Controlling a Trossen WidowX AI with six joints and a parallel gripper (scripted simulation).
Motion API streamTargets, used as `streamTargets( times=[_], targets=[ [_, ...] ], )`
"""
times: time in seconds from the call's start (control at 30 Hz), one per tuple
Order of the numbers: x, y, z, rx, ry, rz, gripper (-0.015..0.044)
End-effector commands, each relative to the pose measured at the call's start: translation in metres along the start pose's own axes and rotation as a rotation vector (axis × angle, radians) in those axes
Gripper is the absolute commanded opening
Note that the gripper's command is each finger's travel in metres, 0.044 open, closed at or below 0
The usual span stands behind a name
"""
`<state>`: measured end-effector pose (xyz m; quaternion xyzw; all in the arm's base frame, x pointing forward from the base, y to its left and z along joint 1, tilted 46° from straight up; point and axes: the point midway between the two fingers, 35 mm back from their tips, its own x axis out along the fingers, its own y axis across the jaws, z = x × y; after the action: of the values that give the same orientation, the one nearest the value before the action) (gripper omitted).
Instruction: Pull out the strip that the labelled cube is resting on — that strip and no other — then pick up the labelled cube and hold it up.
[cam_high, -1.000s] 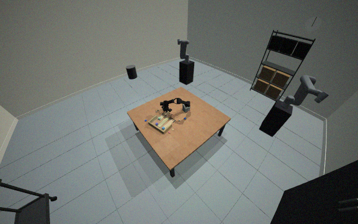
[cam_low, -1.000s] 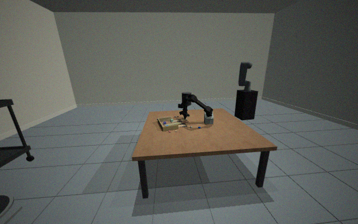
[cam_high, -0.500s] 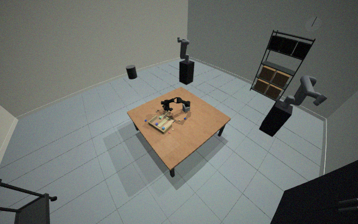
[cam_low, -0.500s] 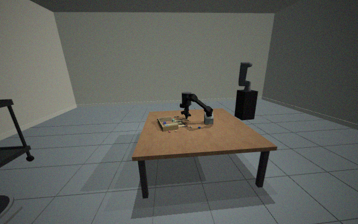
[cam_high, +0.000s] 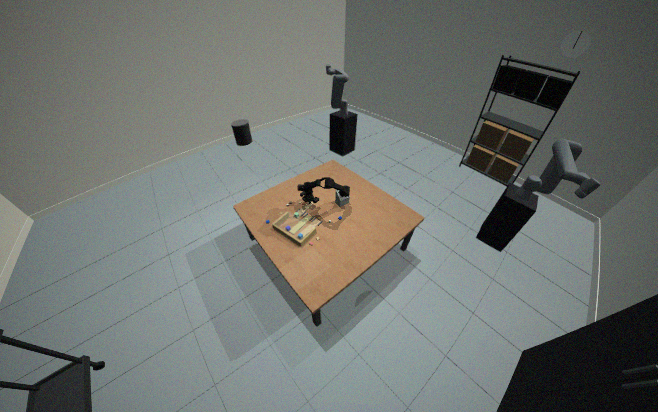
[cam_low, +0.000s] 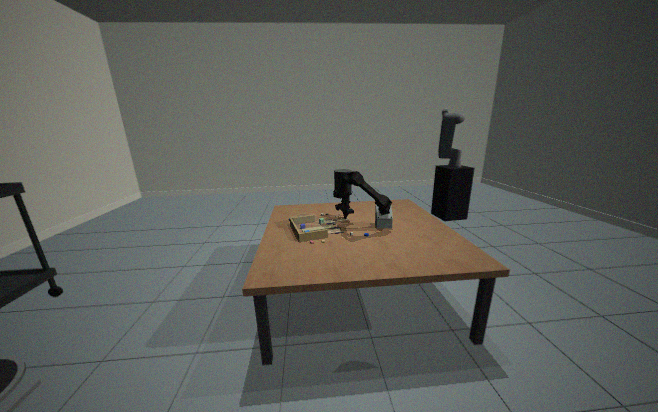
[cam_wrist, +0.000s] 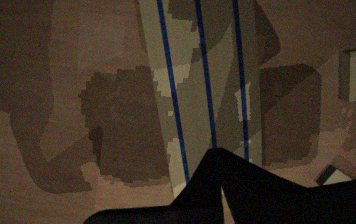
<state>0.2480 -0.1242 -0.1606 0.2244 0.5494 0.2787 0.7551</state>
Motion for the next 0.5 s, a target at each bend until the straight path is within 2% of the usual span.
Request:
streamTargets(
  times=[0.0,0.3,0.47],
  targets=[
    [0.006,0.005,-0.013,0.006,0.023,0.014,0.0000],
    [0.005,0.005,-0.018,0.006,0.023,0.014,0.0000],
    [-0.040,-0.001,-0.009,0.006,0.023,0.011,0.0000]
  ],
)
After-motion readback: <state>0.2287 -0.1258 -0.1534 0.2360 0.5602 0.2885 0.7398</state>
